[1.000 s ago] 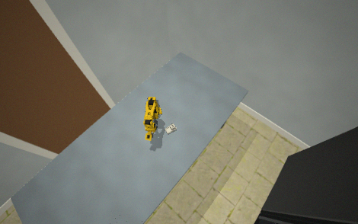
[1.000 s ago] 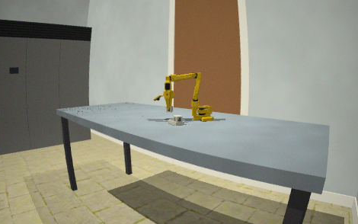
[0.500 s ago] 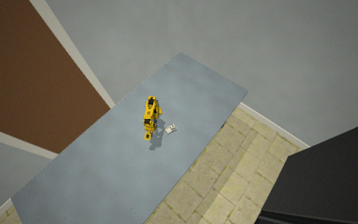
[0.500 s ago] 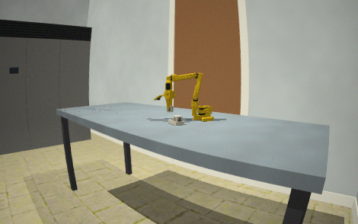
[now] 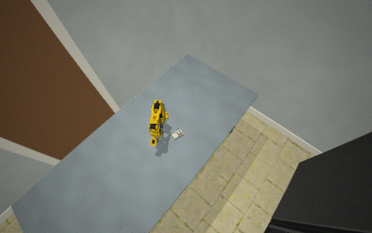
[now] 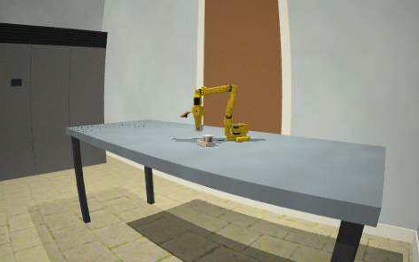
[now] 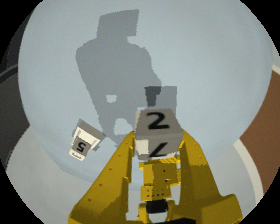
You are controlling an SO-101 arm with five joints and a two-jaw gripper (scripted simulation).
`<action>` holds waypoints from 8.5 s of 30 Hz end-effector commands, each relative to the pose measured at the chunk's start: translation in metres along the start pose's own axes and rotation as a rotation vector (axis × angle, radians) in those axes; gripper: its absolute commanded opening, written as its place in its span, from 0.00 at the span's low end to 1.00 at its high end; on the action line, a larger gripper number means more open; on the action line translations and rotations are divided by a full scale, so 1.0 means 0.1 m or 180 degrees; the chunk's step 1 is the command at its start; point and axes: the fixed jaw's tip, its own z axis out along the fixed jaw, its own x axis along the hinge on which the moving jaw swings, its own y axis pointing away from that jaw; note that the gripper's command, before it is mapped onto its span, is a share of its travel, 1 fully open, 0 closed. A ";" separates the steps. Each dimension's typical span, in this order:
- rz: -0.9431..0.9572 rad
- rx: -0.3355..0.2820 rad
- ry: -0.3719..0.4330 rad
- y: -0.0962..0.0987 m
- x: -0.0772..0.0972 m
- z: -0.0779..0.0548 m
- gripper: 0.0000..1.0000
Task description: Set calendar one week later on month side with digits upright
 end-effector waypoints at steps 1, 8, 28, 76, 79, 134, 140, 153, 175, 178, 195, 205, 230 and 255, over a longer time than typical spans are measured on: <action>-0.0002 -0.0025 -0.0187 0.00 -0.05 -0.05 0.00; -0.0002 -0.0025 -0.0187 0.00 -0.05 -0.02 0.00; -0.0002 -0.0025 -0.0187 0.00 -0.06 0.04 0.00; -0.0002 -0.0025 -0.0187 0.00 -0.07 0.22 0.00; -0.0002 -0.0025 -0.0187 0.00 -0.07 0.22 0.00; -0.0002 -0.0025 -0.0187 0.00 -0.07 0.34 0.19; -0.0002 -0.0025 -0.0187 0.00 -0.07 0.34 0.23; -0.0003 -0.0025 -0.0187 0.00 -0.07 0.34 0.34; -0.0003 -0.0025 -0.0187 0.00 -0.09 0.15 0.36; -0.0003 -0.0025 -0.0187 0.00 -0.09 0.04 0.36; -0.0002 -0.0025 -0.0187 0.00 -0.04 -0.26 0.36; -0.0002 -0.0025 -0.0187 0.00 -0.04 -0.26 0.36; -0.0002 -0.0115 -0.0978 0.00 -0.09 -0.63 0.35; -0.0036 -0.0195 -0.1770 -0.01 -0.04 -0.99 0.35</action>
